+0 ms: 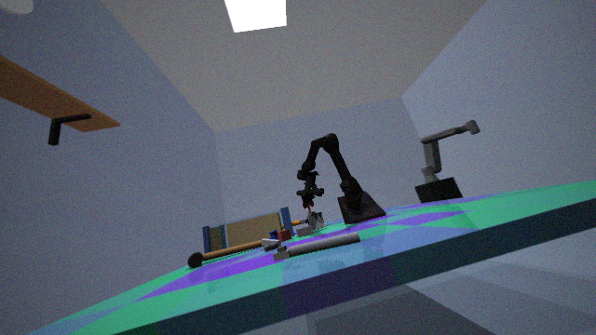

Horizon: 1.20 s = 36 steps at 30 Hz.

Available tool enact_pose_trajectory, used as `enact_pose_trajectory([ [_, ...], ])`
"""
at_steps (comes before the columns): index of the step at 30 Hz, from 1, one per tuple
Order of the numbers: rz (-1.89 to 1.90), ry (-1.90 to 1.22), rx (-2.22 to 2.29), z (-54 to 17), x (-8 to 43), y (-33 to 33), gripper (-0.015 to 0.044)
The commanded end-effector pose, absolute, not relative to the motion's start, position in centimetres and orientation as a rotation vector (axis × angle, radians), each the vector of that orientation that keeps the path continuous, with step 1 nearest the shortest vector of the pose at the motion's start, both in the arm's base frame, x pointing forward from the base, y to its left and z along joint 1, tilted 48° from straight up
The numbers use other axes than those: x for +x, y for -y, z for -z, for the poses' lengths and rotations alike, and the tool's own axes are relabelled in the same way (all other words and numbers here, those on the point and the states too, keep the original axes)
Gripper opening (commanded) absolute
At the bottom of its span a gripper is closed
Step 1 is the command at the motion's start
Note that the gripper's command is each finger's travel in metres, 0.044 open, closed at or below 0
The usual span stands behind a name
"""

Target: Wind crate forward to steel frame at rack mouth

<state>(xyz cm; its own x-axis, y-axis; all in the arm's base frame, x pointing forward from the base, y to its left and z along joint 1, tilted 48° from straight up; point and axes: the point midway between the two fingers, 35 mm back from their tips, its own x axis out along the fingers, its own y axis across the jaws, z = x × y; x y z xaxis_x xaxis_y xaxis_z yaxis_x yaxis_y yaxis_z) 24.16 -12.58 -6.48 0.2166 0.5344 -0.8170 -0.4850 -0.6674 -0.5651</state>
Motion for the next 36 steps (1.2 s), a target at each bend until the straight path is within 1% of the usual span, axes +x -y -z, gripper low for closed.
enact_pose_trajectory([
  [1, -1.602, 0.038, -1.65, 6.5, 22.7, 12.3, 0.0],
  [36, -1.604, 0.036, -1.649, 6.4, 18.9, 13.2, 0.0],
])
